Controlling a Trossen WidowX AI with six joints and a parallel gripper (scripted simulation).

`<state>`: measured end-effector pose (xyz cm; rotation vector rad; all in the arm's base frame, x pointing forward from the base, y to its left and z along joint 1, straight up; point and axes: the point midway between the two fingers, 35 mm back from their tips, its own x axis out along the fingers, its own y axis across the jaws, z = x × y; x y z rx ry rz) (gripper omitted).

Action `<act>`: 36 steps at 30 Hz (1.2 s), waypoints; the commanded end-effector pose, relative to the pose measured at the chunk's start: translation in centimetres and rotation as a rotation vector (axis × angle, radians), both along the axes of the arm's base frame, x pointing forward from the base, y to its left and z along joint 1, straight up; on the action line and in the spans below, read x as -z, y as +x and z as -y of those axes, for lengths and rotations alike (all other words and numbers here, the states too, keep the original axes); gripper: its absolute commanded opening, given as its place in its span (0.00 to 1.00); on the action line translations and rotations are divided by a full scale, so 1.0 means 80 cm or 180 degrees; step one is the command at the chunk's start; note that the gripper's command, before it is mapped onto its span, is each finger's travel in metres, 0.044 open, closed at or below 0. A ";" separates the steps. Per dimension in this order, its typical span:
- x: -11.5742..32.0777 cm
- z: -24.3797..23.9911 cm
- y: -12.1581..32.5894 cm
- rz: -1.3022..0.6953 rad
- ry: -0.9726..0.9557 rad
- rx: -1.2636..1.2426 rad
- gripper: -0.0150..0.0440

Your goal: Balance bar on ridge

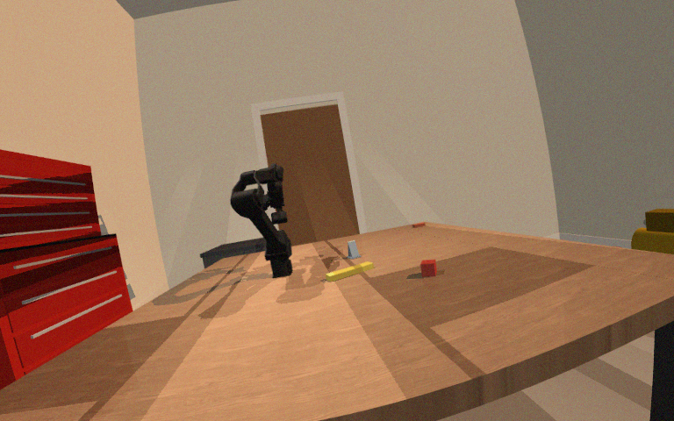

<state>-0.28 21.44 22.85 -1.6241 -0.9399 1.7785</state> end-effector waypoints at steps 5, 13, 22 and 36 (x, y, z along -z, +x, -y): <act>0.006 -0.003 0.038 -0.0107 -0.0178 0.0528 0.79; 0.014 -0.001 0.074 -0.0230 -0.0335 0.1027 0.79; 0.022 0.008 0.115 -0.0387 -0.0495 0.1590 0.79; 0.036 0.034 0.175 -0.0664 -0.0712 0.2469 0.79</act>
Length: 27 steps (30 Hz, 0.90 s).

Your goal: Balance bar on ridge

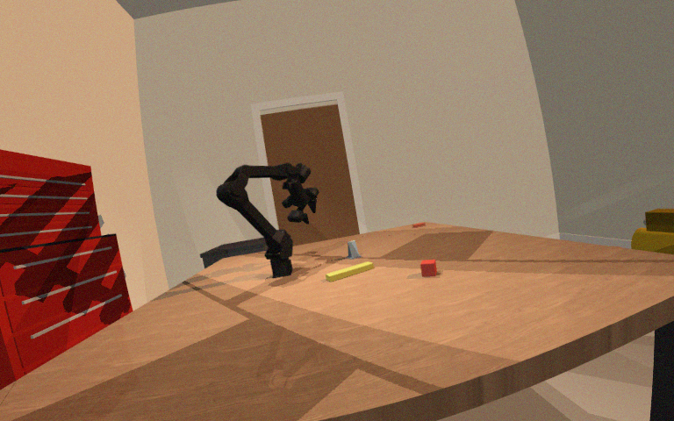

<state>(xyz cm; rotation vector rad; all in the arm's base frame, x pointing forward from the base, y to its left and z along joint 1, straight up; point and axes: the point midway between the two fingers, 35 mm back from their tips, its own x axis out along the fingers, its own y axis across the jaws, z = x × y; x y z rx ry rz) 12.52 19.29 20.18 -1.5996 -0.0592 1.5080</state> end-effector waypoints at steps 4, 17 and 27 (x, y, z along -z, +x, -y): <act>0.006 0.018 0.030 -0.0134 -0.0102 0.0477 0.79; 0.019 0.058 0.077 -0.0401 -0.0239 0.1308 0.79; 0.029 0.096 0.107 -0.0616 -0.0313 0.1955 0.79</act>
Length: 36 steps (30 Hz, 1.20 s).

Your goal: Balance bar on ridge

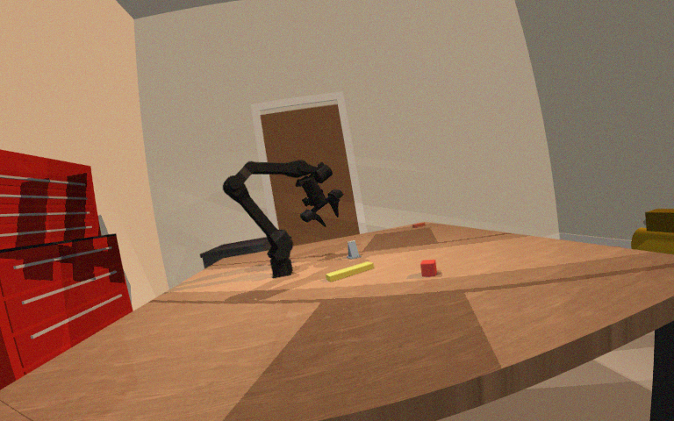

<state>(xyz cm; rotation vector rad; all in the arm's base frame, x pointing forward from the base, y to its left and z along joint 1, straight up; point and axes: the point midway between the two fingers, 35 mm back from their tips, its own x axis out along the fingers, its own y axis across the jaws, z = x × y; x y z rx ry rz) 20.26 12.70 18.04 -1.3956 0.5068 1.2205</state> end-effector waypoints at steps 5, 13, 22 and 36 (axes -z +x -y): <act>0.008 0.033 0.022 -0.0176 -0.0057 0.0547 0.79; 0.016 0.068 0.038 -0.0353 -0.0088 0.1061 0.79; 0.025 0.110 0.050 -0.0544 -0.0113 0.1632 0.79; 0.039 0.178 0.058 -0.0830 -0.0085 0.2542 0.79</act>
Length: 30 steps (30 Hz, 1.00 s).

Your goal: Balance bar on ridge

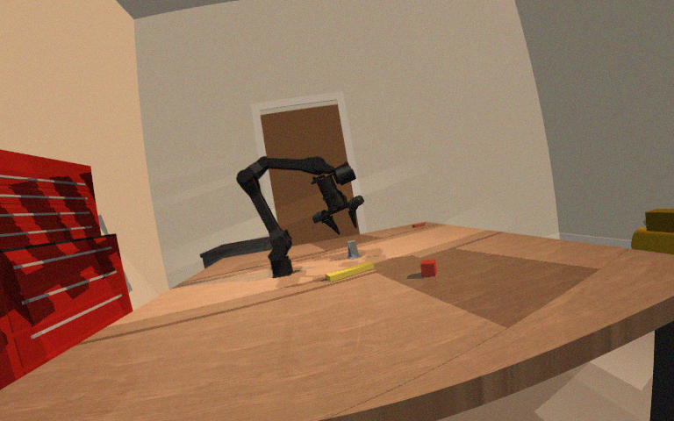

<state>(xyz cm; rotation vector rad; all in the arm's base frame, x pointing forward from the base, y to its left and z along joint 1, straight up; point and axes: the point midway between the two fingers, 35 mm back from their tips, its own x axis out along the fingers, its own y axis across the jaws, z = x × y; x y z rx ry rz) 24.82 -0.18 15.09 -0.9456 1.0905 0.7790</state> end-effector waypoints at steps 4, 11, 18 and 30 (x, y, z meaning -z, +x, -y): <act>0.006 0.036 0.002 -0.0120 0.0014 0.0502 0.79; 0.014 0.071 -0.004 -0.0273 0.0024 0.0937 0.79; 0.021 0.105 -0.013 -0.0427 0.0044 0.1371 0.79; 0.033 0.160 -0.038 -0.0690 0.0105 0.2110 0.79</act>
